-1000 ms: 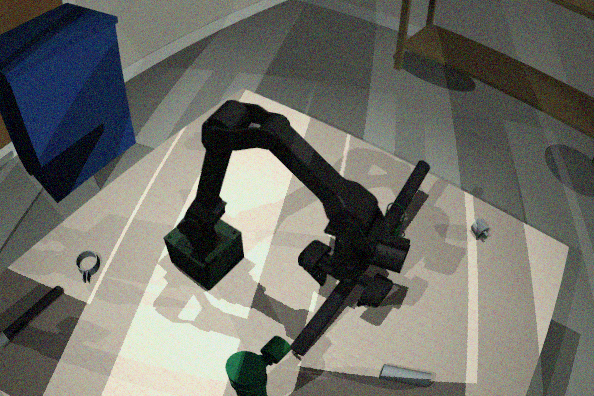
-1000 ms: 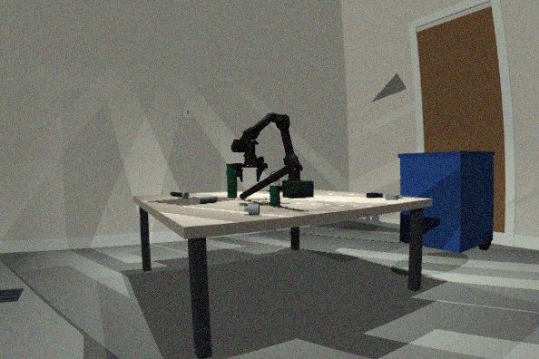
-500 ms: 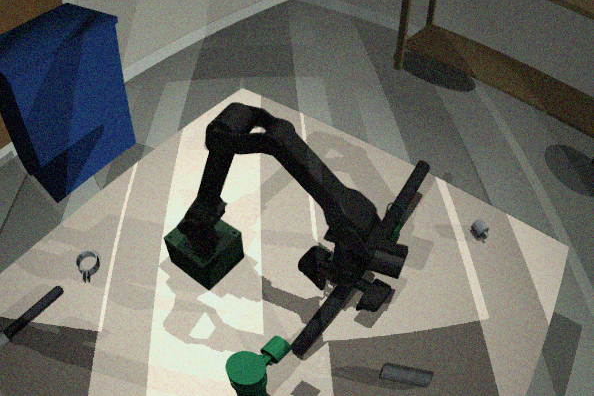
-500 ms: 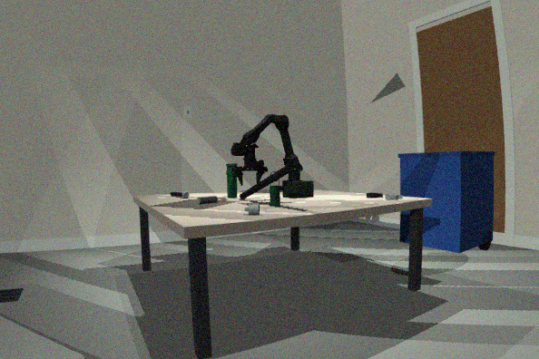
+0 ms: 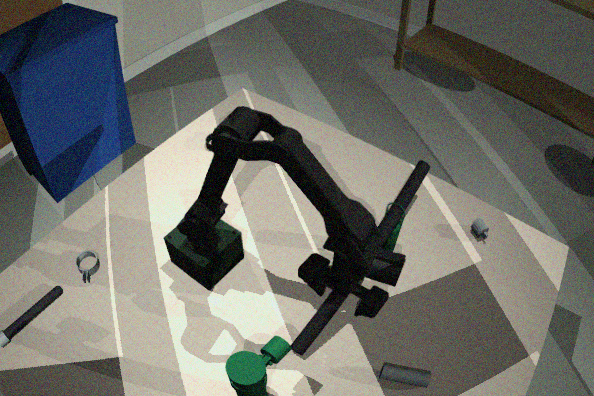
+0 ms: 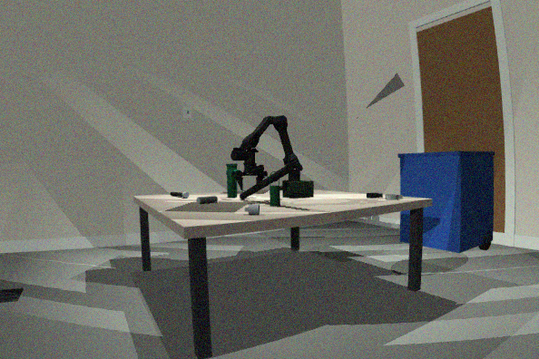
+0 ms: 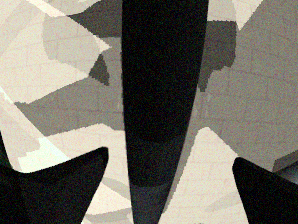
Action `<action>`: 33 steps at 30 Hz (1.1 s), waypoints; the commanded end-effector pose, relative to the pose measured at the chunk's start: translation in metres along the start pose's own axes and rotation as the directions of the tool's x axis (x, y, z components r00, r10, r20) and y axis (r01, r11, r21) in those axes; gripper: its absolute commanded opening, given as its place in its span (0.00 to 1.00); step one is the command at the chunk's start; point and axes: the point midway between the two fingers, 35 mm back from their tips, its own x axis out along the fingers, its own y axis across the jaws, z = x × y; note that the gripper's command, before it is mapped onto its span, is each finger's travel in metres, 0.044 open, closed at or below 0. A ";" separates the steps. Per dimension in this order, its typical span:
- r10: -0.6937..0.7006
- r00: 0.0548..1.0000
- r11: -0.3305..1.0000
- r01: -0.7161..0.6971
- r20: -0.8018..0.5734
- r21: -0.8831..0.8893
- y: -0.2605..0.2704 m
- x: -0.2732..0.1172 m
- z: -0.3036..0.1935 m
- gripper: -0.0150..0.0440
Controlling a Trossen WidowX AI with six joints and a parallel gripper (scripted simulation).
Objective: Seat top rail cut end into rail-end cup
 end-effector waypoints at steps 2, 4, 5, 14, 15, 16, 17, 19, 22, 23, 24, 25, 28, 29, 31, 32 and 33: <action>0.014 1.000 1.000 -0.014 -0.008 -0.004 0.004 0.012 -0.002 1.00; 0.014 1.000 1.000 -0.014 -0.008 -0.004 0.004 0.016 -0.002 1.00; 0.014 1.000 1.000 -0.014 -0.008 -0.004 0.005 0.017 -0.002 1.00; 0.014 1.000 1.000 -0.014 -0.008 -0.004 0.006 0.030 -0.002 1.00; 0.014 1.000 1.000 -0.014 -0.008 -0.004 0.006 0.031 -0.002 1.00; 0.014 1.000 1.000 -0.014 -0.008 -0.004 0.006 0.031 -0.002 1.00; 0.014 1.000 1.000 -0.014 -0.008 -0.004 0.006 0.031 -0.002 1.00; 0.014 1.000 1.000 -0.014 -0.008 -0.004 0.006 0.031 -0.002 0.91; 0.014 1.000 1.000 -0.014 -0.008 -0.004 0.006 0.031 -0.002 0.78; 0.014 1.000 1.000 -0.014 -0.008 -0.004 0.006 0.031 -0.002 0.73; 0.014 1.000 1.000 -0.014 -0.008 -0.004 0.006 0.031 -0.002 0.69; 0.014 1.000 1.000 -0.014 -0.008 -0.004 0.006 0.031 -0.002 0.68; 0.014 1.000 1.000 -0.014 -0.008 -0.004 0.006 0.031 -0.002 0.64; 0.014 1.000 1.000 -0.014 -0.008 -0.004 0.006 0.031 -0.002 0.63; 0.014 1.000 1.000 -0.014 -0.008 -0.004 0.006 0.031 -0.002 0.61; 0.014 1.000 1.000 -0.014 -0.008 -0.004 0.006 0.031 -0.002 0.60; 0.014 1.000 1.000 -0.014 -0.008 -0.004 0.006 0.031 -0.002 0.59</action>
